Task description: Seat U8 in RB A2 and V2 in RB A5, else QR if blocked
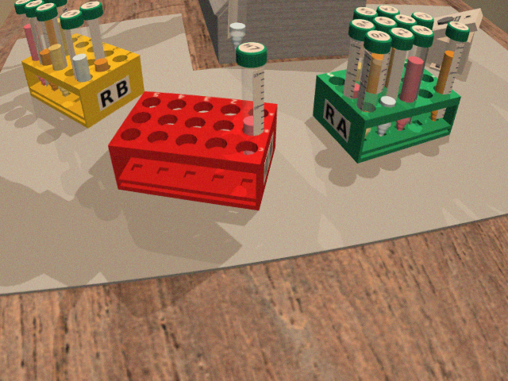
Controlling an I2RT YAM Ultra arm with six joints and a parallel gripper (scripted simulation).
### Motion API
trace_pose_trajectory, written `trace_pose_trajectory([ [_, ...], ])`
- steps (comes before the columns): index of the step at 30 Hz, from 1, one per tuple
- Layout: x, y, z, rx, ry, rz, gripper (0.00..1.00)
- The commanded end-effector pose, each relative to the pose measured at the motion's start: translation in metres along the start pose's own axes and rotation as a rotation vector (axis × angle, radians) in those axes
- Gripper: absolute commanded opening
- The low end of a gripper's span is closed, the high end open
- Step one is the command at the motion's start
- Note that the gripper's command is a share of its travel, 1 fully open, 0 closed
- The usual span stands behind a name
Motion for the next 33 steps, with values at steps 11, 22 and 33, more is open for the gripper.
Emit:
trace_pose_trajectory([
  [11, -0.023, 0.012, 0.032, -0.038, 0.021, 0.017, 0.0],
  [22, -0.017, 0.013, 0.029, -0.05, 0.368, 0.016, 0.0],
  [33, -0.03, 0.007, 0.018, -0.032, 0.576, -0.01, 0.0],
])
Point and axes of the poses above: the point where the finger pads meet when closed, its own y axis back along the fingers, its own x axis across the jaws, z = x × y, the point moved 7 cm from there along y, back along the fingers, and after that the axes turned 5 degrees about -y, right-handed, at the moved point
